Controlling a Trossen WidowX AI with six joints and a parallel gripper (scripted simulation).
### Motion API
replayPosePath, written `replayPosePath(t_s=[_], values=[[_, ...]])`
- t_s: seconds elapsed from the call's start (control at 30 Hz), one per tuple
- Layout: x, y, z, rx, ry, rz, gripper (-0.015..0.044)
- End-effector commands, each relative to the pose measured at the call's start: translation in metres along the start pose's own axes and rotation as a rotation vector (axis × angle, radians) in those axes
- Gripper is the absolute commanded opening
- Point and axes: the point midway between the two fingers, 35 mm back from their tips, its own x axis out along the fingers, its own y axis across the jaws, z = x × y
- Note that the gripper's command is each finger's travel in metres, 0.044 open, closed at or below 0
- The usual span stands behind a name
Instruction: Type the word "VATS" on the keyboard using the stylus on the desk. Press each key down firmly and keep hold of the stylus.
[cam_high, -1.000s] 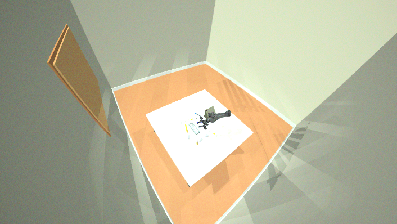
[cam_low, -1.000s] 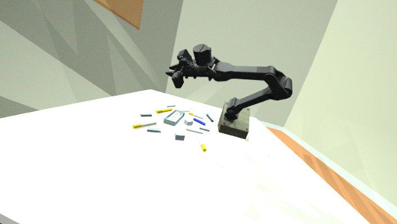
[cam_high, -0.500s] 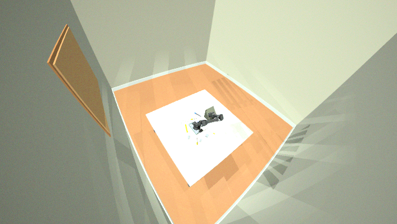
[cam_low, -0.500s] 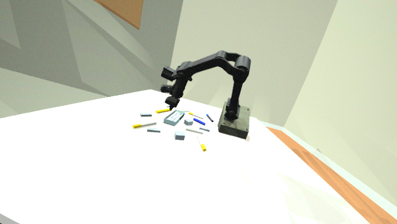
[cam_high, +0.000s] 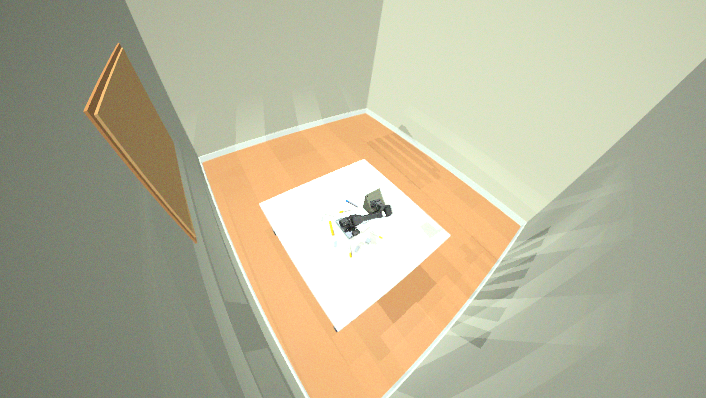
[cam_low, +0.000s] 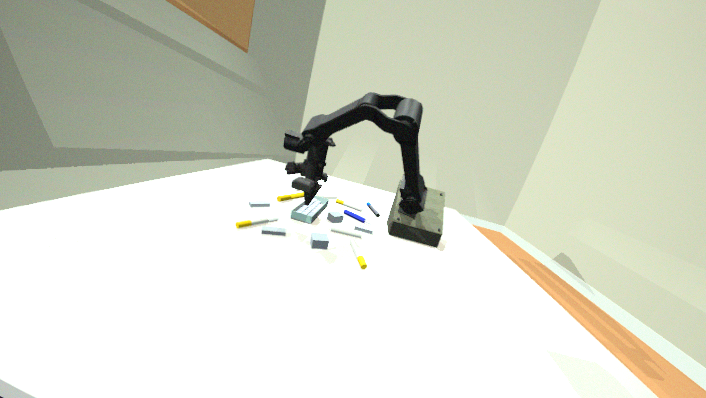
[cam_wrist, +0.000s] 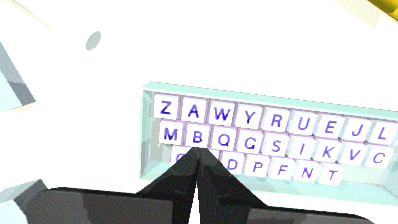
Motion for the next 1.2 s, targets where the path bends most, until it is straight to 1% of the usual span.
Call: replayPosePath(t_s=[0.0, 0.03, 0.1, 0.43, 0.57, 0.63, 0.97, 1.17], values=[[0.000, -0.039, 0.000, 0.013, 0.002, 0.000, 0.0000], [0.000, -0.053, -0.001, 0.013, 0.002, 0.001, 0.0000], [0.001, -0.064, -0.002, 0.013, 0.002, 0.002, 0.0000], [0.000, -0.067, -0.001, 0.013, 0.002, 0.001, 0.0000], [0.000, -0.121, -0.001, 0.013, 0.001, -0.003, 0.0000], [0.000, -0.132, -0.003, 0.012, 0.001, -0.002, 0.0000], [0.000, -0.131, -0.004, 0.013, 0.001, -0.002, 0.0000], [0.001, -0.104, -0.034, 0.014, 0.003, -0.001, 0.0000]])
